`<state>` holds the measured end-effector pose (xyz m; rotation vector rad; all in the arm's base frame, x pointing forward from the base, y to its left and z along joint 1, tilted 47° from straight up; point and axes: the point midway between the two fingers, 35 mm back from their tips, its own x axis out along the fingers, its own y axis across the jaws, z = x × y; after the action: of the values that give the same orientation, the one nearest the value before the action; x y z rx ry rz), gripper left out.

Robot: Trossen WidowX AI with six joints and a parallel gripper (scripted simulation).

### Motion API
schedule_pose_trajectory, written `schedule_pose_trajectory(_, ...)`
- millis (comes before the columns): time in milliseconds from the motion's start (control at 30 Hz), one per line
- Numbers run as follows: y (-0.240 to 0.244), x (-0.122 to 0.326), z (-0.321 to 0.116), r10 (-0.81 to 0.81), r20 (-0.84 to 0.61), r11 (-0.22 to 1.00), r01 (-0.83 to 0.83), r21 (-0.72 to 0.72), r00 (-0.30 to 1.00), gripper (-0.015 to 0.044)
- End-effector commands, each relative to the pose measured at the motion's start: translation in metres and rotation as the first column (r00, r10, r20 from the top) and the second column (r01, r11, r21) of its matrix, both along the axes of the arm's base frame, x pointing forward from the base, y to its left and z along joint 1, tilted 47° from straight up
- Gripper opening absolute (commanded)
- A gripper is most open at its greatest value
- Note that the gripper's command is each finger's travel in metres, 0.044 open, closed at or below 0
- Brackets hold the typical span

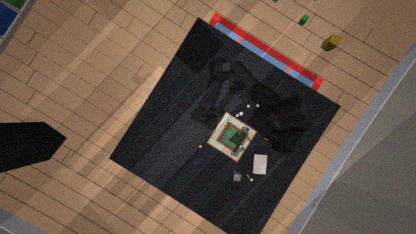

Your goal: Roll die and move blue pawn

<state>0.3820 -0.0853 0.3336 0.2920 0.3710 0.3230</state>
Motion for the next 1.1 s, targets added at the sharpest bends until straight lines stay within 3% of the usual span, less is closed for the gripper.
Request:
schedule_pose_trajectory(0, 0.061, -0.004, -0.047, 0.116, -0.221, 0.979, -0.074, 0.187, 0.968, 0.0275)
schedule_pose_trajectory(167, 0.126, -0.027, -0.092, 0.253, -0.456, 0.932, -0.089, 0.351, 0.853, 0.0275)
schedule_pose_trajectory(333, 0.186, -0.069, -0.134, 0.367, -0.670, 0.892, -0.040, 0.450, 0.645, 0.0275)
schedule_pose_trajectory(633, 0.250, -0.166, -0.186, 0.400, -0.901, 0.904, 0.088, 0.418, 0.168, 0.0275)
schedule_pose_trajectory(1067, 0.251, -0.167, -0.196, 0.398, -0.903, 0.905, 0.090, 0.415, 0.159, 0.0275)
